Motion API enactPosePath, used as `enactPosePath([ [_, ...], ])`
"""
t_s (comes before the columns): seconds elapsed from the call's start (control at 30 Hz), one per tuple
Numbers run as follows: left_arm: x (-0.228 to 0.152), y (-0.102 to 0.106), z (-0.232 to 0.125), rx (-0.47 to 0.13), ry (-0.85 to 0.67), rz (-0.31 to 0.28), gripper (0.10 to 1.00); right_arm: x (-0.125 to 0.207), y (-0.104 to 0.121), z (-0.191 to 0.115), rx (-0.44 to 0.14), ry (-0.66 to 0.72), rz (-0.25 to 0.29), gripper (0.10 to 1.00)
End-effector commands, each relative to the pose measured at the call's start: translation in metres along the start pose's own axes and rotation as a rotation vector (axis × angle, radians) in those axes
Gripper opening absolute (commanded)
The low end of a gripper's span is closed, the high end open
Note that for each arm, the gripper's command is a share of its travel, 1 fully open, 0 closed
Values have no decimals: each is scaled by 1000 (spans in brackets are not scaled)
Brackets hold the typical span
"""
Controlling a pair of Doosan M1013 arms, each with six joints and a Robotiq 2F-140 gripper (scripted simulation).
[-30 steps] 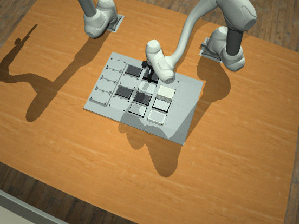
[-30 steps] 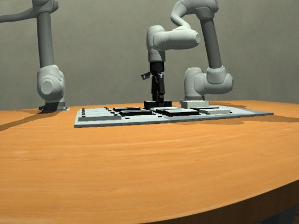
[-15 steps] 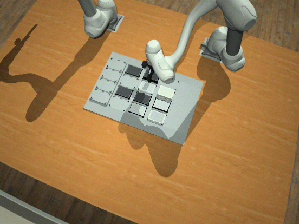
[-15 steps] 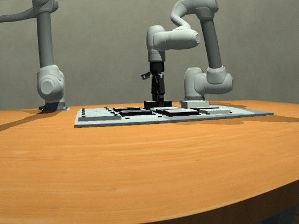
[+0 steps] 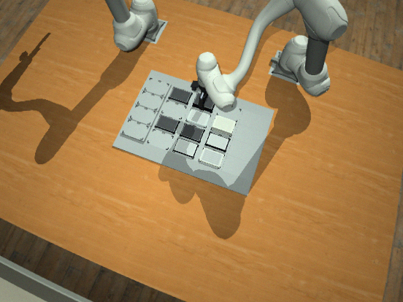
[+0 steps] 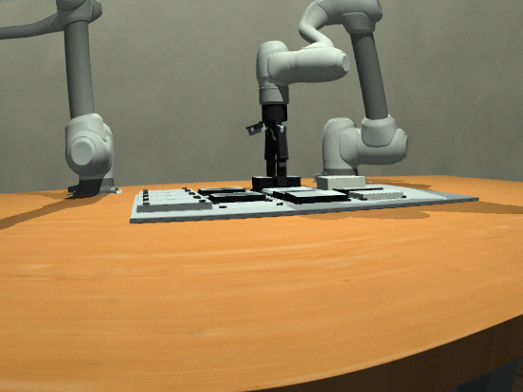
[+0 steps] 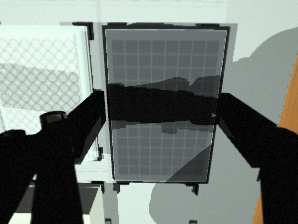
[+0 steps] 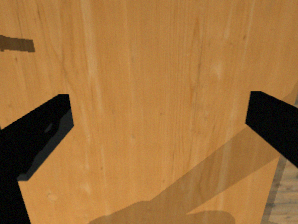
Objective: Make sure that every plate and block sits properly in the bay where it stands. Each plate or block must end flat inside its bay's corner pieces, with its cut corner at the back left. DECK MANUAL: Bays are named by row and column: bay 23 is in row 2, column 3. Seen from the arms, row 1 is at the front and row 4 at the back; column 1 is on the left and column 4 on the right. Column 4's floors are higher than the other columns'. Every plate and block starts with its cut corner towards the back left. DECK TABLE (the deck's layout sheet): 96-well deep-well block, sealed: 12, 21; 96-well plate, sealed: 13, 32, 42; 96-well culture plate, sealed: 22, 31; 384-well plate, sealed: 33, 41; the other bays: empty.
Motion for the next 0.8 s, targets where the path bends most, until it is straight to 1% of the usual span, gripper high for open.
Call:
enactPosePath([
  [0.0, -1, -6, 0, 0, 0, 2, 698, 0, -1, 0, 1, 0, 1, 1000],
  [0.77, -1, -31, 0, 0, 0, 2, 698, 0, -1, 0, 1, 0, 1, 1000],
])
Point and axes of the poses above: on each arm, the point where the finger pads meet when closed, its own y axis out along the fingers, its own x axis across the jaws, z = x × y, the point moved 1 cm from there along -y, back along the fingers, and after that the axes turned 13 degrees about y, right-handed, at the moved point
